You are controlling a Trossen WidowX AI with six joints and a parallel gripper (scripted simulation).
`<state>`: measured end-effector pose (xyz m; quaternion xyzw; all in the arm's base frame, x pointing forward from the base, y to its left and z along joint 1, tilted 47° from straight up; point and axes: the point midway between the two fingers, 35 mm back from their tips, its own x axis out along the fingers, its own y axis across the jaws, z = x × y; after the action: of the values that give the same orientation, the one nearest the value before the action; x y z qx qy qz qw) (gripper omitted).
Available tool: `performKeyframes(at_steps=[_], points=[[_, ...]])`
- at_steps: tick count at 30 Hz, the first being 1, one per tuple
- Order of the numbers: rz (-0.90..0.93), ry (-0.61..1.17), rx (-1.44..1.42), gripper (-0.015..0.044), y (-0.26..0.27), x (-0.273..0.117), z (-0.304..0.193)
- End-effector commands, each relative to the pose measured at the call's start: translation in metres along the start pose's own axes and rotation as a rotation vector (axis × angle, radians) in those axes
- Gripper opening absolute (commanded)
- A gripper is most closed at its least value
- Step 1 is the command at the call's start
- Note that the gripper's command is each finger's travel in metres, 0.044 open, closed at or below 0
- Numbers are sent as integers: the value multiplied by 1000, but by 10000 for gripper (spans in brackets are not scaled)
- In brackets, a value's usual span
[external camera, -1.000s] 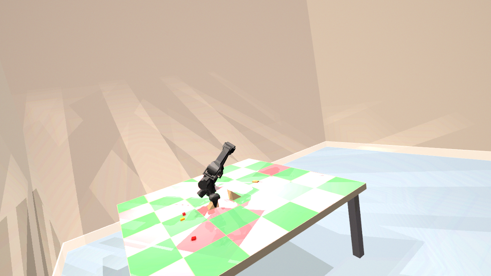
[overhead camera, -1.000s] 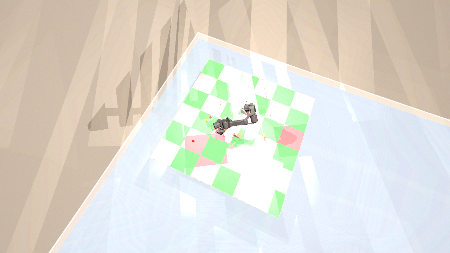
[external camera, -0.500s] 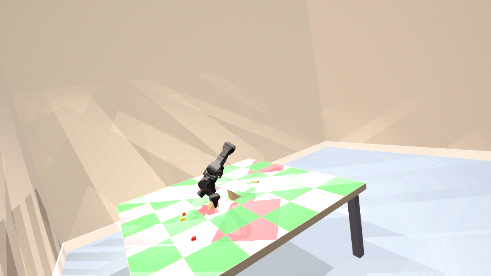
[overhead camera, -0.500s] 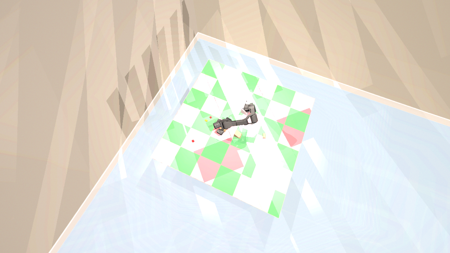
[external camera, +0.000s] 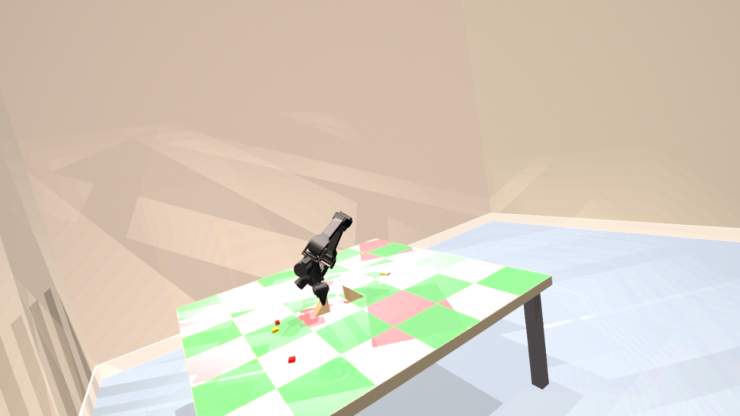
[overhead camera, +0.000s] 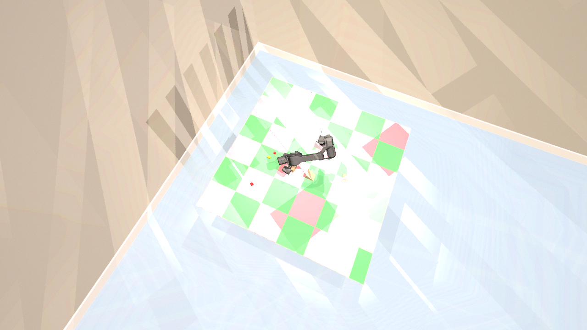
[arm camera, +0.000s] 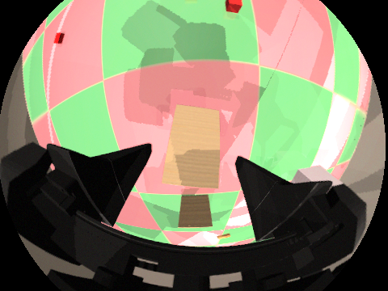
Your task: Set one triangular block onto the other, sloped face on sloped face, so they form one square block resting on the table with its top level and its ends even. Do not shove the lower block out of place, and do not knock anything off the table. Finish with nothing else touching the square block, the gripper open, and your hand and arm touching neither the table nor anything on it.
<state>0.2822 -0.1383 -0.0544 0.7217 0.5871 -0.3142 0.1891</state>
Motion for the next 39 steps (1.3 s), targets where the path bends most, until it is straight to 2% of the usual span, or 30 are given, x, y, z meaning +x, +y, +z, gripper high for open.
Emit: performKeyframes(at_steps=[1,8,10,15,19,21,39], points=[[11,-10,-9,440,0,-21,-1],[19,-7,-3,440,2,-16,1],[-13,-56,-3,440,1,-13,-6],[-116,-451,11,440,-1,-8,-48],[-37,-772,8,440,-1,-13,-86],[19,-864,4,440,-1,-16,-99],[27,-875,3,440,1,-10,-93]])
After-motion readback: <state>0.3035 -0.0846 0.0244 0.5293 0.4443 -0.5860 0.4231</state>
